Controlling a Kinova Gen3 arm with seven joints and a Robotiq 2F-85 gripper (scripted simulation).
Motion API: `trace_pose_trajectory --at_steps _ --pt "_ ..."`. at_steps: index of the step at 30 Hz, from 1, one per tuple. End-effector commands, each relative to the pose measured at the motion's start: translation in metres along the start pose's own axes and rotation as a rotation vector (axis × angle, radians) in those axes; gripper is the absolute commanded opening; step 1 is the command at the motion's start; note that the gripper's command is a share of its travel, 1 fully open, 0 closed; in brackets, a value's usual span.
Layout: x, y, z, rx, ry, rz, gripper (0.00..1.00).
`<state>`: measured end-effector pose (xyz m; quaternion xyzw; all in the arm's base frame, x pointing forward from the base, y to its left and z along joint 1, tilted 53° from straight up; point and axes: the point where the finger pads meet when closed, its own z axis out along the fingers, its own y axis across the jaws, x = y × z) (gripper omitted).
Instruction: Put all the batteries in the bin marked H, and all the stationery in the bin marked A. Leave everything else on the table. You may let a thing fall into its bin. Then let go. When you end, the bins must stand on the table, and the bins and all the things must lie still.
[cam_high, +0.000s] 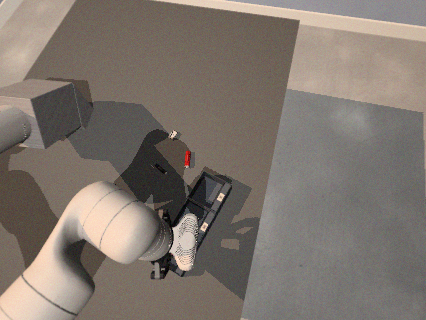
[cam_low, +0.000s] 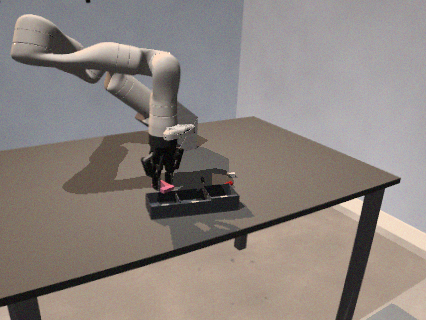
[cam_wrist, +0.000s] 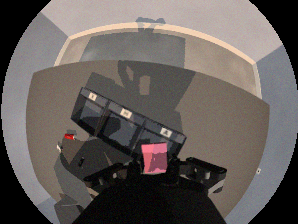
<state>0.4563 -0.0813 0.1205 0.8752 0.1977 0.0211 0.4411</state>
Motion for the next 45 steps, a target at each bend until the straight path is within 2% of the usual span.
trace_pose_trajectory --at_steps 1,6,8,11,26,45 --pt "0.001 0.002 -0.002 -0.006 0.009 0.14 0.35" --pt "0.001 0.002 -0.002 -0.004 0.009 0.371 0.35" --pt "0.001 0.002 -0.002 -0.004 0.009 0.371 0.35" --pt "0.002 0.002 -0.002 -0.004 0.011 0.535 0.35" --pt "0.002 0.001 -0.002 -0.004 0.011 0.535 0.35" --pt "0.002 0.002 0.032 -0.004 0.011 0.535 0.35"
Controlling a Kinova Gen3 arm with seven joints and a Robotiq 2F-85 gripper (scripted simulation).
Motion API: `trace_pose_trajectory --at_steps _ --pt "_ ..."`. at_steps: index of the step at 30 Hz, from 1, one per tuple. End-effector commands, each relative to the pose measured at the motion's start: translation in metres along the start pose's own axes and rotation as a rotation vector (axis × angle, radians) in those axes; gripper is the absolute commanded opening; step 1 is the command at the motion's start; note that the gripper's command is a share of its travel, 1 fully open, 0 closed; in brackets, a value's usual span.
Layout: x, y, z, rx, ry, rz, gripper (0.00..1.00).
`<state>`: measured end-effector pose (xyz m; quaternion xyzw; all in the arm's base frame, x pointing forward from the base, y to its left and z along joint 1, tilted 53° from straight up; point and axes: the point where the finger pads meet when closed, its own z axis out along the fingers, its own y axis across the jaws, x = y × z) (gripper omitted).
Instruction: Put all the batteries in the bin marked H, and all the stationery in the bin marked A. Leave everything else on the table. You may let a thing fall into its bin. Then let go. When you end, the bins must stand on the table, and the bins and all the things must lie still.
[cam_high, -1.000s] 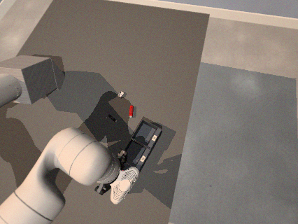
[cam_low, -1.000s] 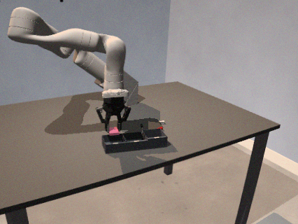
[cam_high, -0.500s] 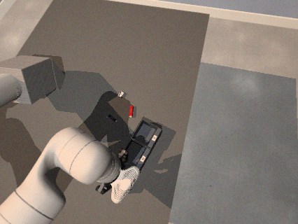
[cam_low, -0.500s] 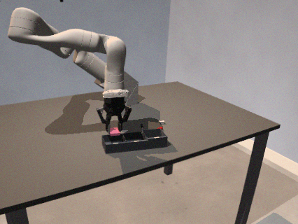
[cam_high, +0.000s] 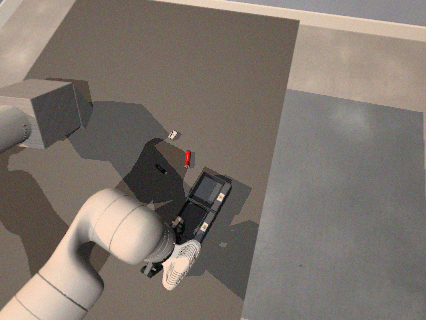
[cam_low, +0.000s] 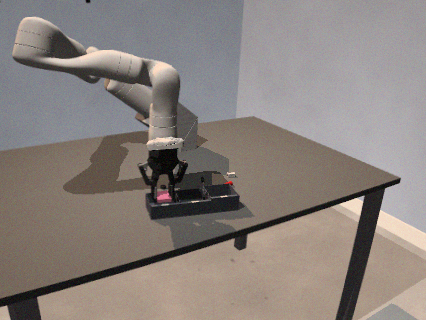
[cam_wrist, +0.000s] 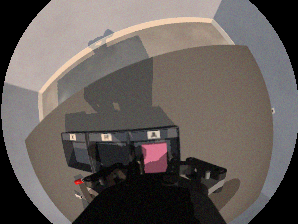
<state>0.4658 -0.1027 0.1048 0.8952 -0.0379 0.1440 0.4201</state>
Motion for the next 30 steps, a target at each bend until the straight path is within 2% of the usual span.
trace_pose_trajectory --at_steps 1,9,23,24,30 --pt "-0.001 0.0 0.006 -0.001 -0.004 -0.001 0.35" --pt "-0.002 0.0 0.021 -0.001 -0.004 -0.001 0.35" --pt "-0.002 0.0 0.021 -0.001 -0.004 -0.001 0.35" --pt "-0.002 0.0 0.021 -0.001 -0.004 -0.001 0.46" --pt "-0.002 0.0 0.021 -0.001 -0.004 -0.001 0.46"
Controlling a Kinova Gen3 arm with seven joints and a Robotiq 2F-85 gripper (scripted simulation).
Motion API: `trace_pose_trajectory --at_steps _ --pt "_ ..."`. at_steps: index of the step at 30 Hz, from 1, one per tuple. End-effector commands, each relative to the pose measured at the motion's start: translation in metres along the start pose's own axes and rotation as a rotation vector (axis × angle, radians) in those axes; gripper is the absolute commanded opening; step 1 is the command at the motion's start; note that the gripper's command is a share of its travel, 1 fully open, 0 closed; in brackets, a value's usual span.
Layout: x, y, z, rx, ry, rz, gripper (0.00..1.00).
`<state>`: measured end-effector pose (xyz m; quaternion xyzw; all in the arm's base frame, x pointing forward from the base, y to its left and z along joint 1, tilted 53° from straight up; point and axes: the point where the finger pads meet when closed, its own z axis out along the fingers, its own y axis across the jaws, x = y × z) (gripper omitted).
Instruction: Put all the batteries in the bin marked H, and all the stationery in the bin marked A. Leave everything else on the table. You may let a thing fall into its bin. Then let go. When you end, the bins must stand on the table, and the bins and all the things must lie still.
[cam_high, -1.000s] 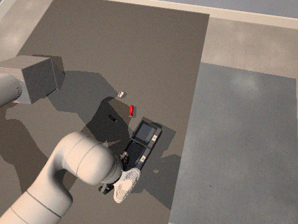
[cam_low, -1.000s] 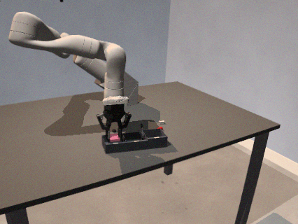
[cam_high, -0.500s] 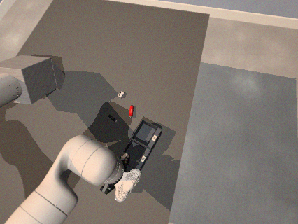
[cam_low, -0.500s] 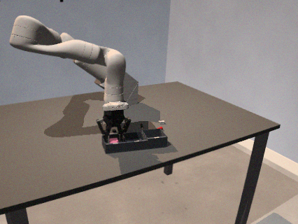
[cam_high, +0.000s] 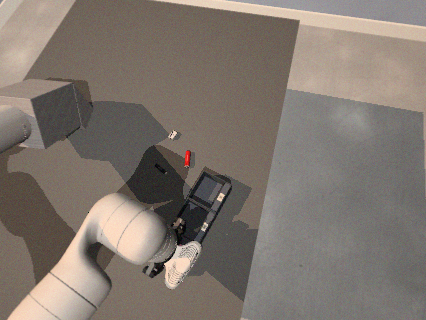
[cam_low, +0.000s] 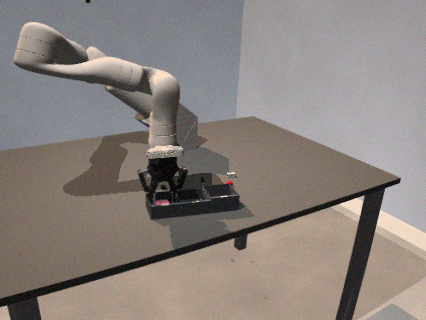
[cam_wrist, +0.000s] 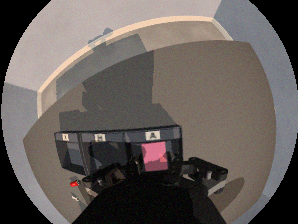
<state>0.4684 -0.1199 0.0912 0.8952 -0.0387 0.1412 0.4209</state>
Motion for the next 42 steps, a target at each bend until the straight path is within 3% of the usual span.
trace_pose_trajectory --at_steps 1,11,35,40,42 --pt "0.001 0.0 -0.001 0.001 0.002 0.0 0.46" --pt "0.001 0.0 -0.001 0.001 0.002 0.0 0.46" --pt "0.001 0.0 -0.027 0.001 0.002 0.0 0.46" --pt "0.0 0.0 -0.052 0.001 0.002 0.0 0.46" --pt "0.0 0.0 -0.052 0.001 0.002 0.0 0.46"
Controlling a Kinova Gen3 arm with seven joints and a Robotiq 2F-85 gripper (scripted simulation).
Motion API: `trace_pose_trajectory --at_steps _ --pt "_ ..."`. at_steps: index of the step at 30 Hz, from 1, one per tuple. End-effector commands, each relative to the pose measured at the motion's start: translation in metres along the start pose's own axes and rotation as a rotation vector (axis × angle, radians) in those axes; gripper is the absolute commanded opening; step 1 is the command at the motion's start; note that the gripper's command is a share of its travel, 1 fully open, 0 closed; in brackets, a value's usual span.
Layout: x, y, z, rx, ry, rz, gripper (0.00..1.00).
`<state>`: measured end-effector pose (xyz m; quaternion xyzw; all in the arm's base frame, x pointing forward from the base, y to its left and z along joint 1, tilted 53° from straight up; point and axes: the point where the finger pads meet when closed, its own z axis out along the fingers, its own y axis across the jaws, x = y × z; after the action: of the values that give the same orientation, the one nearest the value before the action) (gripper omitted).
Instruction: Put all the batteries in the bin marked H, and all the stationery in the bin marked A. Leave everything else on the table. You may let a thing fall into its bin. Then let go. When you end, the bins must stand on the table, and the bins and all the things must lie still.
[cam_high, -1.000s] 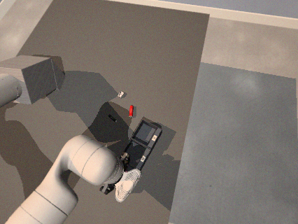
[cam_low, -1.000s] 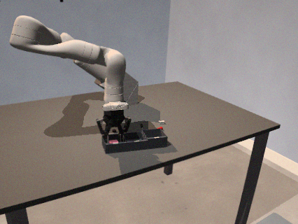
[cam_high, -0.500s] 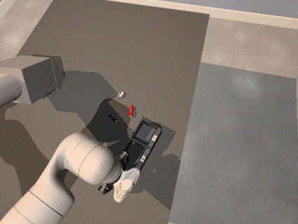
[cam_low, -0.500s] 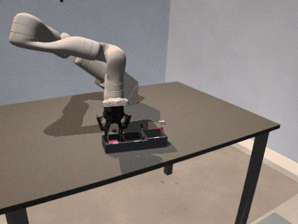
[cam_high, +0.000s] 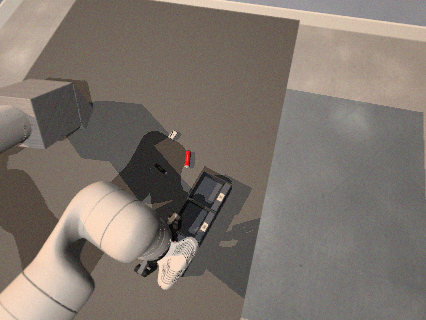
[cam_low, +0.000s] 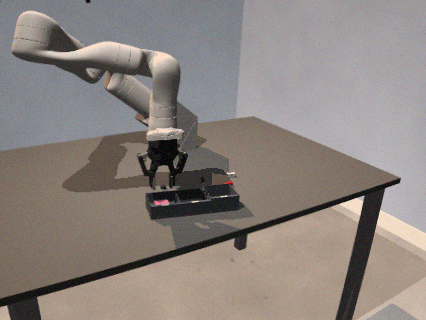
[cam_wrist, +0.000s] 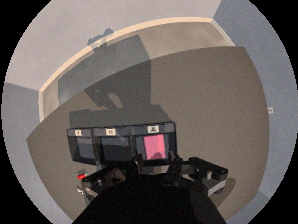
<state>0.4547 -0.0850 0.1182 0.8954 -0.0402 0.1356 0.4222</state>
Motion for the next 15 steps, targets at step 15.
trace_pose_trajectory --at_steps 15 --pt "-0.023 -0.042 -0.007 0.002 0.013 -0.297 0.3"
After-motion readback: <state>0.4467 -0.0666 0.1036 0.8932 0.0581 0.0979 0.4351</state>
